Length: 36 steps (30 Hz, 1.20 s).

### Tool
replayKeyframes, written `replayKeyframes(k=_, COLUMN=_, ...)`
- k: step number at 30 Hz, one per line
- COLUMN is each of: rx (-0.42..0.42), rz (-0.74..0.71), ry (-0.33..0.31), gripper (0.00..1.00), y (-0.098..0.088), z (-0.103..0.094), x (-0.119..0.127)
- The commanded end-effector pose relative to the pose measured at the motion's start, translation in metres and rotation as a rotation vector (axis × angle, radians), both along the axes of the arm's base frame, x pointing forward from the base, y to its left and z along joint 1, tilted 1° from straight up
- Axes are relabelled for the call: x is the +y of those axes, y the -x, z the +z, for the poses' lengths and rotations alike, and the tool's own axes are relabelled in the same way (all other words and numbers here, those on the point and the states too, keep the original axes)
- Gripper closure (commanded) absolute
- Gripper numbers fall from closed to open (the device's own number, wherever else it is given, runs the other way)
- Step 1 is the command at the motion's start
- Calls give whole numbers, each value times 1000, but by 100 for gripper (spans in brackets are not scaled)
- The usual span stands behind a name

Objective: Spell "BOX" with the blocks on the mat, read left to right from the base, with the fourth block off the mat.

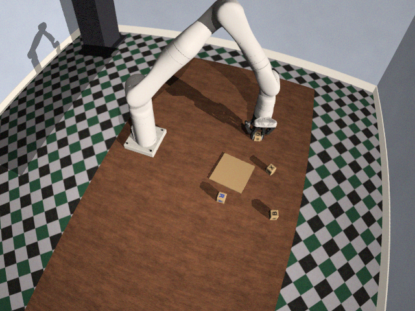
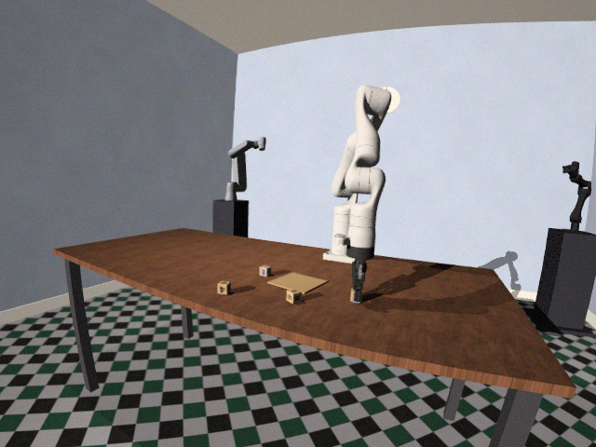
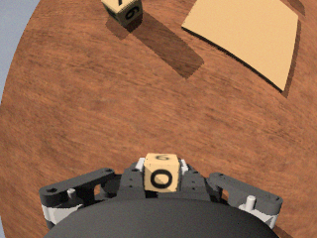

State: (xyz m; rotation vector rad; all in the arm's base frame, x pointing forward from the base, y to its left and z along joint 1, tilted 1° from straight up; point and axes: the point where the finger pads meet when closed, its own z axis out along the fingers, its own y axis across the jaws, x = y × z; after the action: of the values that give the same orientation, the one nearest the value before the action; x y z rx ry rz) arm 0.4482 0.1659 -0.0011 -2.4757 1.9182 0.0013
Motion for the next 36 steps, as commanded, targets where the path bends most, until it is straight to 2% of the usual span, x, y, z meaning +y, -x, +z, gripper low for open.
replayKeyframes(k=1, rx=-1, rz=0, ry=-1, gripper=74, y=0, z=1, x=0)
replayKeyframes(k=18, rx=-1, rz=0, ry=-1, gripper=74, y=0, z=4, x=0)
replayKeyframes(k=22, rx=-1, rz=0, ry=-1, gripper=74, y=0, z=22, x=0)
replayKeyframes(k=29, rx=-1, rz=0, ry=-1, gripper=74, y=0, z=74, x=0)
replayKeyframes(k=31, rx=-1, rz=0, ry=-1, gripper=74, y=0, z=74, x=0)
replayKeyframes(k=36, rx=-1, rz=0, ry=-1, gripper=74, y=0, z=97, x=-1)
